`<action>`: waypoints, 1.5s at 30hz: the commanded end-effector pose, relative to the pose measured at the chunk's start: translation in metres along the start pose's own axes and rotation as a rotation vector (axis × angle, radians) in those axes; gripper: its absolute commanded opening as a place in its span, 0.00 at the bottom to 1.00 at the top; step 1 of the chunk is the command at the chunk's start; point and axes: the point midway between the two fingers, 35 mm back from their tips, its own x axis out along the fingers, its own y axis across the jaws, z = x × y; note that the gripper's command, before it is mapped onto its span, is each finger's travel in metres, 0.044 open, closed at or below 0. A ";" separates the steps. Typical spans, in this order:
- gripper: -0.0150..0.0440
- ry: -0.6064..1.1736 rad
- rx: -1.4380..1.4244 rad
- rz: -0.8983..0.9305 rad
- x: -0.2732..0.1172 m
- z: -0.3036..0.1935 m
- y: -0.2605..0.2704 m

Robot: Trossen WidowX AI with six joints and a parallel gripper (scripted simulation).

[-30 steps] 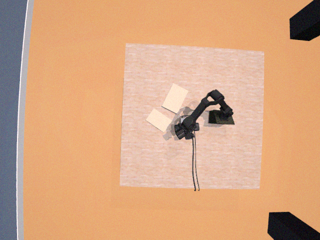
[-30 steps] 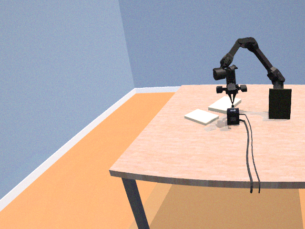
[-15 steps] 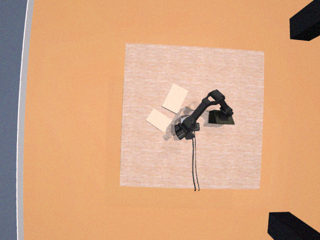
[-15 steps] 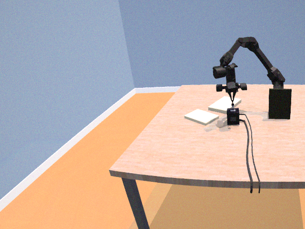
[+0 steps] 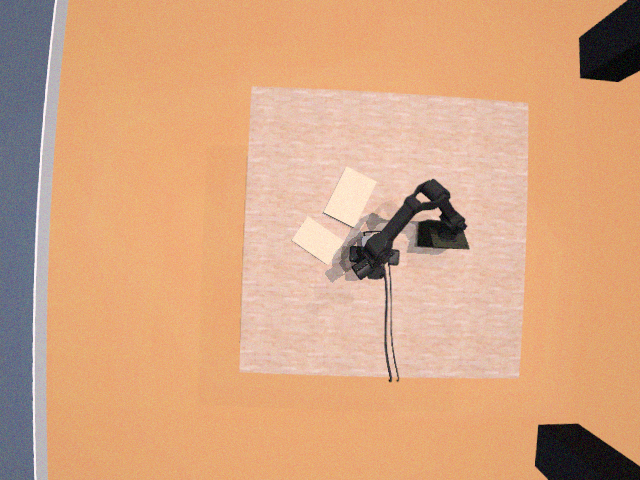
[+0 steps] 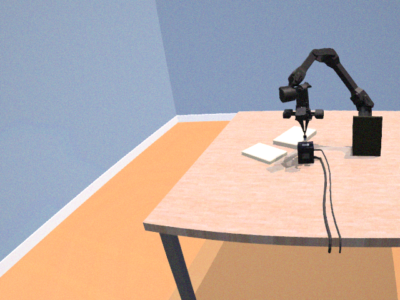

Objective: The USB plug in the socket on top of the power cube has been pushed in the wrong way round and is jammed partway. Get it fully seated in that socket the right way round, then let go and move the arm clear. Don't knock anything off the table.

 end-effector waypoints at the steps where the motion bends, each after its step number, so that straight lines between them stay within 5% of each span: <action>1: 0.25 0.001 0.093 0.001 0.000 0.000 0.000; 45: 0.25 0.001 1.245 0.000 0.000 0.000 0.000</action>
